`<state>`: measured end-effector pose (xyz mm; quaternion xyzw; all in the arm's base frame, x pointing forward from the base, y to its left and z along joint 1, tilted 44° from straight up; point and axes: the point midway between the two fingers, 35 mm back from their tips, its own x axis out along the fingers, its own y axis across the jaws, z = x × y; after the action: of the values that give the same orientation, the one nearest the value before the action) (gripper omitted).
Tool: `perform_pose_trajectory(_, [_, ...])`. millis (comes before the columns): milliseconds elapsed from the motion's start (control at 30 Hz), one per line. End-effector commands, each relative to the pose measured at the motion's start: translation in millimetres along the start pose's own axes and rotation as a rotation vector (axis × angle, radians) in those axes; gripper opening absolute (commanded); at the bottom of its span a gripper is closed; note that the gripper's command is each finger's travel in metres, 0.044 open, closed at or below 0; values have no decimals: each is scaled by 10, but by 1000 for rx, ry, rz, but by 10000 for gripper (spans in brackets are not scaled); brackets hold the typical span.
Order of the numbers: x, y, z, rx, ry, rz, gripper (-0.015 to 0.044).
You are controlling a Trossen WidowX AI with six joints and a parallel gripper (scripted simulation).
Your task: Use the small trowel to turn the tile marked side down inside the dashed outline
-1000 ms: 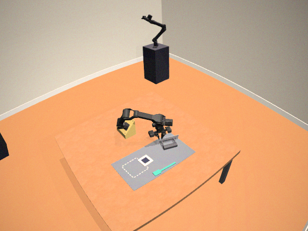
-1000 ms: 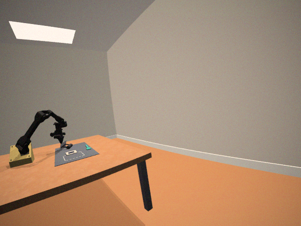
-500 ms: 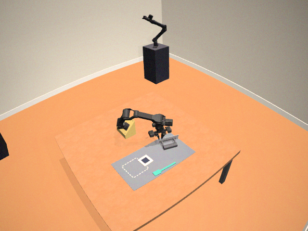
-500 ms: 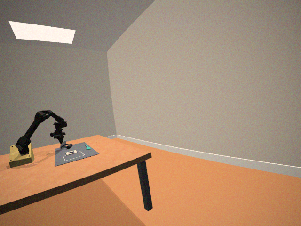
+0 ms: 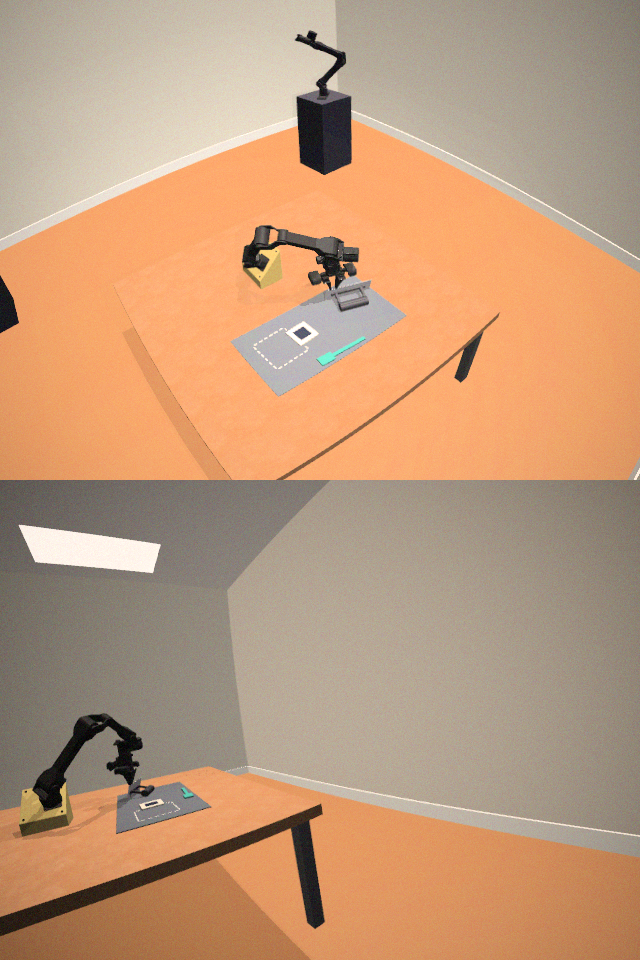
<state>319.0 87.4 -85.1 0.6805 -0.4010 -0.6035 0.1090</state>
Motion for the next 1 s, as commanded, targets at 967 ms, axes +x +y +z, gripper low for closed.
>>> perform_pose_trajectory(967, [-6, 11, 311, -5, -2, 5, 100])
